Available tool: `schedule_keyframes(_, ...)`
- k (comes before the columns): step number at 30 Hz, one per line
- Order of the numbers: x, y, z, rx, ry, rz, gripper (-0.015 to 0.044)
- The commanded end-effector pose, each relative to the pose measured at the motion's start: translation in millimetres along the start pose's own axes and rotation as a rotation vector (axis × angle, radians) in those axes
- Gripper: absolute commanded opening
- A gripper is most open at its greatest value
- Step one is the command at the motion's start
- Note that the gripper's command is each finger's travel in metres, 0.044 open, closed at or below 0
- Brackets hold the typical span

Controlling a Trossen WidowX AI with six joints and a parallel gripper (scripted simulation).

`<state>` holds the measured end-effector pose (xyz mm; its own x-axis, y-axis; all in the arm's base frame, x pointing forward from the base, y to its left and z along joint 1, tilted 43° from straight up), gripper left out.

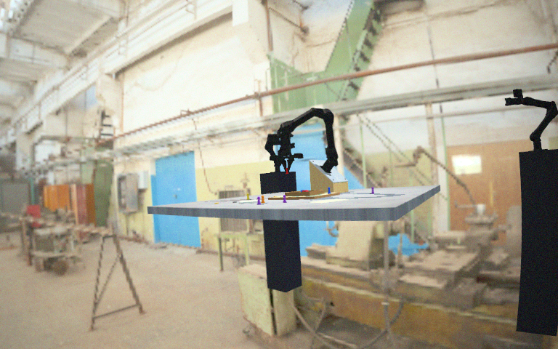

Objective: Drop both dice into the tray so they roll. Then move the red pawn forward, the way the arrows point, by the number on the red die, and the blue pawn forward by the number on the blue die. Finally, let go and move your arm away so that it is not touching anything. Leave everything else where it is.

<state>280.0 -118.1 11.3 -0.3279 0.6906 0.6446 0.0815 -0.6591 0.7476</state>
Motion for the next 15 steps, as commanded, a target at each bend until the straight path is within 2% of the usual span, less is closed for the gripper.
schedule_keyframes(1,-4.5,-5.3,17.8,0.003,0.005,-0.003,0.0)
schedule_keyframes(15,-19.2,-46.9,92.1,-0.002,0.008,-0.003,0.0)
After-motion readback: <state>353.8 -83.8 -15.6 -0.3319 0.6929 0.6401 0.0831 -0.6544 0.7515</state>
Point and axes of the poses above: the point midway between the two fingers, 35 mm back from their tips, its own y axis back along the fingers, its own x axis across the jaws, z = x × y, the point moved 8 cm from there along y, back along the fingers, and after that the axes turned 3 degrees about -y, right-handed, at the moved point
